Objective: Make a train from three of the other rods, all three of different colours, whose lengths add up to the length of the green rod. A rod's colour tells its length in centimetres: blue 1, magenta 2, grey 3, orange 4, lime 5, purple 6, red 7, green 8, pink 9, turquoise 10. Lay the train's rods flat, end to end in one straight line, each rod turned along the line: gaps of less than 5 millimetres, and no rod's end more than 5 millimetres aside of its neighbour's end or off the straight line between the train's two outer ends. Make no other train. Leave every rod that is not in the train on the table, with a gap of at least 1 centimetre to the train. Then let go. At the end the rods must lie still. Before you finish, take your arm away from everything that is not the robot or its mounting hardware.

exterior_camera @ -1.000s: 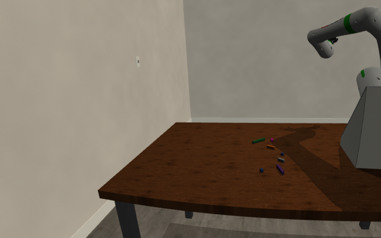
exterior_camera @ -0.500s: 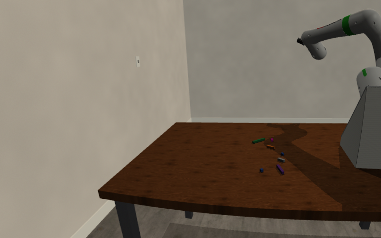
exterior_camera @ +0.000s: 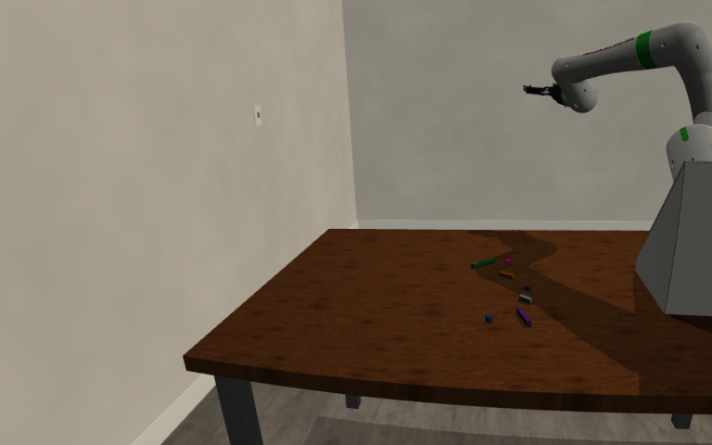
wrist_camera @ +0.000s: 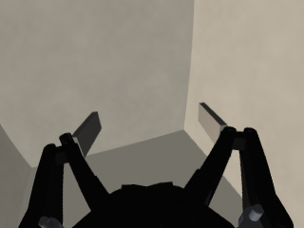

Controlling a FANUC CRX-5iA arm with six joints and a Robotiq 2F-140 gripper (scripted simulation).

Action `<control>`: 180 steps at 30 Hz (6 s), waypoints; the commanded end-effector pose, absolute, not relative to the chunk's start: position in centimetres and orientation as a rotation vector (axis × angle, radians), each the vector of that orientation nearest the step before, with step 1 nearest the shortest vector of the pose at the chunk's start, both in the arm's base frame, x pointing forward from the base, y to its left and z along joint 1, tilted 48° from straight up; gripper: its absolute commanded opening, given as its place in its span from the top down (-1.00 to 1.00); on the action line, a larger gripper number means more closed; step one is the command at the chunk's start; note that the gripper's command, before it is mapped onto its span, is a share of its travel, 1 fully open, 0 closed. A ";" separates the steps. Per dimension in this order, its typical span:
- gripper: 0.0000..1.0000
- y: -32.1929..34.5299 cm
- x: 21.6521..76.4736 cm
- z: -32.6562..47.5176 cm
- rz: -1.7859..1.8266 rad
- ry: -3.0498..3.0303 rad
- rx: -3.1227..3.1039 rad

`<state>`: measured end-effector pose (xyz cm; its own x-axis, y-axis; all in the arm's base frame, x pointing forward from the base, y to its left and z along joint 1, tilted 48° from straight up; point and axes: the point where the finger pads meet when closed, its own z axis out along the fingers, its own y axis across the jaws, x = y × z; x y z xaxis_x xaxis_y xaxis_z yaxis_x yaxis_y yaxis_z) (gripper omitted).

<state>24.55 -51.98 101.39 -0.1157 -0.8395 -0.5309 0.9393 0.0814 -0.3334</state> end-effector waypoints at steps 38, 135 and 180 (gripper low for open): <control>-1.00 -47.2 54.6 81.1 -1.503 1.363 -0.527; -1.00 -2.7 55.8 29.3 -0.300 0.388 -3.014; -1.00 -3.6 40.2 -4.2 0.288 0.286 -3.758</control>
<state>41.69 -2.88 -1.49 0.9762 -0.1878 -0.1088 -0.0984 -0.8298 0.5494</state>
